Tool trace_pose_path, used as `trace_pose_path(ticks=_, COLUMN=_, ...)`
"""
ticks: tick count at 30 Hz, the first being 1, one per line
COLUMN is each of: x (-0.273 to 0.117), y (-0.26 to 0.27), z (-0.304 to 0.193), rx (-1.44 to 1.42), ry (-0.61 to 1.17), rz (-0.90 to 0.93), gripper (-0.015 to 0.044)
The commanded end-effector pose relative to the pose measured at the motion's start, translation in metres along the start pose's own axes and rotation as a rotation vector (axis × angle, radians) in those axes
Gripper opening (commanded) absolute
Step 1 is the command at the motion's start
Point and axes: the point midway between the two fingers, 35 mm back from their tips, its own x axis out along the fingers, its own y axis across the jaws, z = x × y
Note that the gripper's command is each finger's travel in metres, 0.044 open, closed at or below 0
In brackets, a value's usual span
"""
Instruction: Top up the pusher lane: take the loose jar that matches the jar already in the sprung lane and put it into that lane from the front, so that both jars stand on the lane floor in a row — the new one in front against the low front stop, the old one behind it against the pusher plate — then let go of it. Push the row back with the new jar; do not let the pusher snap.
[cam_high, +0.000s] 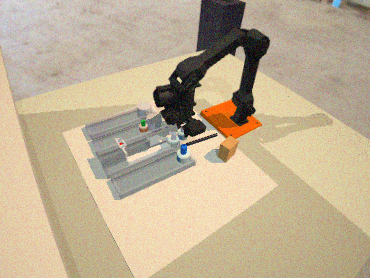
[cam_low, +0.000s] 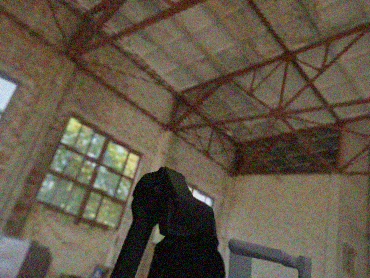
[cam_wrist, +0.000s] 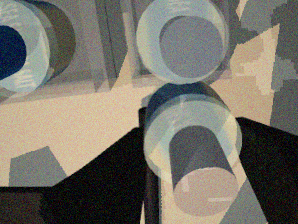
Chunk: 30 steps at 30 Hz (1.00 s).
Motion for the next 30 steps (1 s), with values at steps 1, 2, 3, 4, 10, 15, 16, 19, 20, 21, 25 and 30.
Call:
trace_pose_path(ticks=1, x=-0.001, y=-0.001, z=0.004, rx=-0.002, ry=-0.006, rz=-0.004, gripper=0.0000)
trace_pose_path(ticks=2, x=-0.001, y=-0.001, z=0.004, rx=-0.002, ry=-0.006, rz=-0.004, gripper=0.0000)
trace_pose_path(ticks=3, x=-0.001, y=-0.001, z=0.005, rx=-0.002, ry=-0.006, rz=-0.004, gripper=0.0000)
trace_pose_path(ticks=4, x=-0.001, y=-0.001, z=0.005, rx=-0.002, ry=-0.006, rz=-0.004, gripper=0.0000)
trace_pose_path(ticks=10, x=-0.001, y=-0.001, z=0.008, rx=-0.002, ry=-0.007, rz=-0.004, gripper=0.0000)
trace_pose_path(ticks=15, x=-0.001, y=-0.001, z=0.010, rx=-0.002, ry=-0.007, rz=-0.004, gripper=0.0000)
trace_pose_path(ticks=16, x=-0.001, y=-0.001, z=0.011, rx=-0.002, ry=-0.007, rz=-0.004, gripper=0.0000)
trace_pose_path(ticks=19, x=-0.002, y=-0.001, z=0.012, rx=-0.002, ry=-0.007, rz=-0.004, gripper=0.0000)
trace_pose_path(ticks=20, x=-0.002, y=-0.001, z=0.013, rx=-0.002, ry=-0.007, rz=-0.004, gripper=0.0000)
trace_pose_path(ticks=21, x=-0.002, y=-0.001, z=0.013, rx=-0.002, ry=-0.007, rz=-0.004, gripper=0.0000)
trace_pose_path(ticks=25, x=-0.002, y=-0.001, z=0.015, rx=-0.002, ry=-0.007, rz=-0.004, gripper=0.0000)
trace_pose_path(ticks=30, x=-0.002, y=-0.001, z=0.017, rx=-0.002, ry=-0.007, rz=-0.004, gripper=0.0000)
